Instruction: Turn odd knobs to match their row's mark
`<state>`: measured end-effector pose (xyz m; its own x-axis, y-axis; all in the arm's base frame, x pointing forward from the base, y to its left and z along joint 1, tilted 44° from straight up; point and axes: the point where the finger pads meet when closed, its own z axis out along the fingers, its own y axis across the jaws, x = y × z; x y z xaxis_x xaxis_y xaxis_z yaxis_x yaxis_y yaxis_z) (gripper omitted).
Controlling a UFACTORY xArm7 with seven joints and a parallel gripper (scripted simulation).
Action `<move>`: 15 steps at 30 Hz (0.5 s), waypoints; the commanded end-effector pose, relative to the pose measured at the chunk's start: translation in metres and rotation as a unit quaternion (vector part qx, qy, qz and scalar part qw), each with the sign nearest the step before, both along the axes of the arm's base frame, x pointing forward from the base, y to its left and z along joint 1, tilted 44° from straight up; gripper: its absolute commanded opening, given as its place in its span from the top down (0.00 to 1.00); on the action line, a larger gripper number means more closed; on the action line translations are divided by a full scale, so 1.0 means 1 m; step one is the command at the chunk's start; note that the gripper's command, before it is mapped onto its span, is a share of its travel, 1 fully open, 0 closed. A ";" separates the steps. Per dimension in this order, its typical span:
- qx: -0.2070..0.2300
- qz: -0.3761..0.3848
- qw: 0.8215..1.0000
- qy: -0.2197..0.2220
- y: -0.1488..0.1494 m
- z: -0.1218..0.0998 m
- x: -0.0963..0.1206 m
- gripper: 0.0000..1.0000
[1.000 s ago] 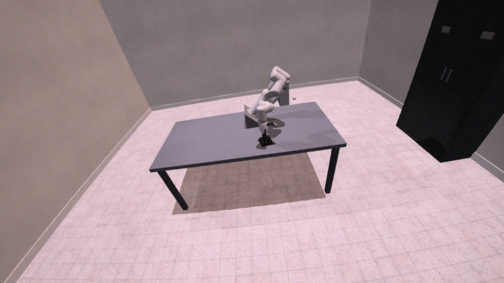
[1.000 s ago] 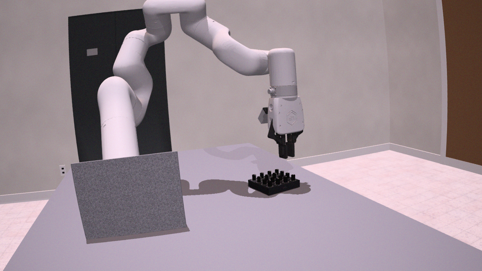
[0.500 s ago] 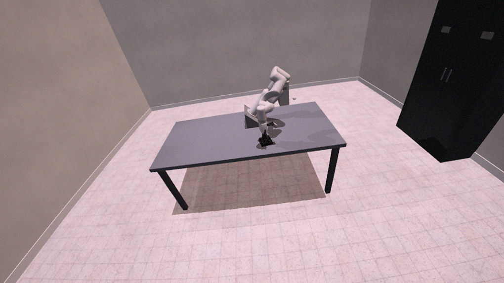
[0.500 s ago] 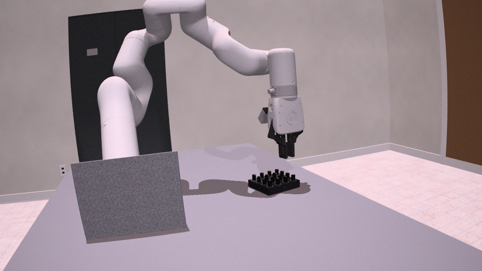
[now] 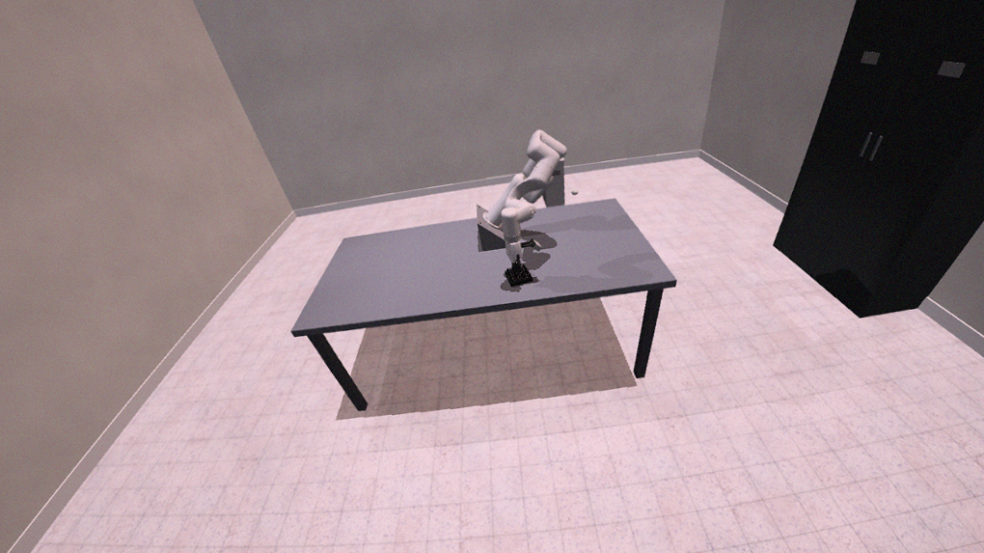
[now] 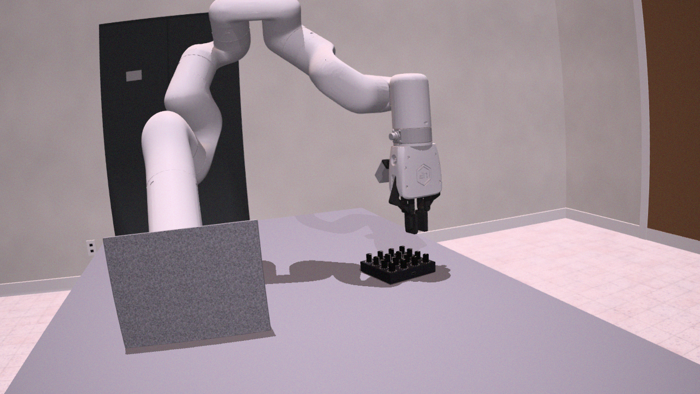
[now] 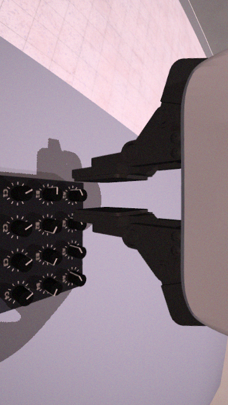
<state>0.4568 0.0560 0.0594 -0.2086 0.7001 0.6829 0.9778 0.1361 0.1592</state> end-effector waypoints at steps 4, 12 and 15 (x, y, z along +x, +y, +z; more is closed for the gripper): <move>-0.001 -0.002 1.000 -0.002 0.002 -0.003 0.002 0.81; -0.001 -0.002 1.000 -0.002 0.009 -0.010 0.002 0.81; -0.001 -0.002 1.000 -0.002 0.012 -0.013 0.002 0.81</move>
<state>0.4573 0.0672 0.0484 -0.2085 0.7002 0.6828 0.9778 0.1359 0.1593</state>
